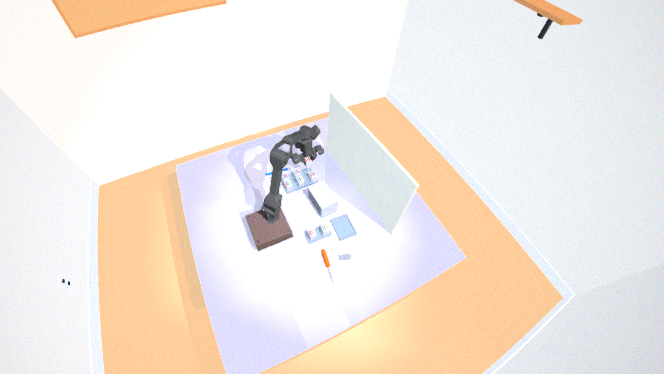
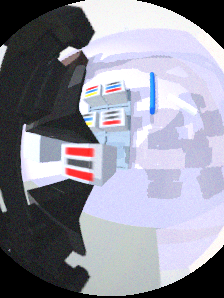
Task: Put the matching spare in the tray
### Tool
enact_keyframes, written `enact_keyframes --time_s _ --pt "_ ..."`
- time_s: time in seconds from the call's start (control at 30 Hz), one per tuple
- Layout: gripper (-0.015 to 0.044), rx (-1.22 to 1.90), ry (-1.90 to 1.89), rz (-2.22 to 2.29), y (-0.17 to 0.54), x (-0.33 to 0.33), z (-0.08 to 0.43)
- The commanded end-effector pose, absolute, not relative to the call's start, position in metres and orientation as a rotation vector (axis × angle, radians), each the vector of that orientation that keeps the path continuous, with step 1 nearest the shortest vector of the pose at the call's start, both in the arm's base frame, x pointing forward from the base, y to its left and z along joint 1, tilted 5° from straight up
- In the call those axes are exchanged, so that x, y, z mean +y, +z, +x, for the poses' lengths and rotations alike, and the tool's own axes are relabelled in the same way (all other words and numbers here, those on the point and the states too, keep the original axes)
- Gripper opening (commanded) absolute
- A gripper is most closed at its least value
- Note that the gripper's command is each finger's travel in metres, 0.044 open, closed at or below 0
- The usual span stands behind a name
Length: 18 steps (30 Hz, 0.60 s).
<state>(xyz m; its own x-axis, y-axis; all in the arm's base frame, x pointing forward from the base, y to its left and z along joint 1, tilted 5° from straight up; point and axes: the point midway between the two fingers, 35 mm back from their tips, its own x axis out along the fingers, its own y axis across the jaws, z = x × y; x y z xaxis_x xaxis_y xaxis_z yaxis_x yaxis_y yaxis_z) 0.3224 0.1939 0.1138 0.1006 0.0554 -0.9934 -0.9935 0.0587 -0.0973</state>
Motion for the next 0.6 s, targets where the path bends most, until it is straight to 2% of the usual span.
enact_keyframes --time_s 0.0,0.57 --pt "0.0000 1.121 1.116 -1.167 0.123 0.193 0.322" --pt "0.0000 1.116 1.121 -1.169 0.188 0.186 0.312"
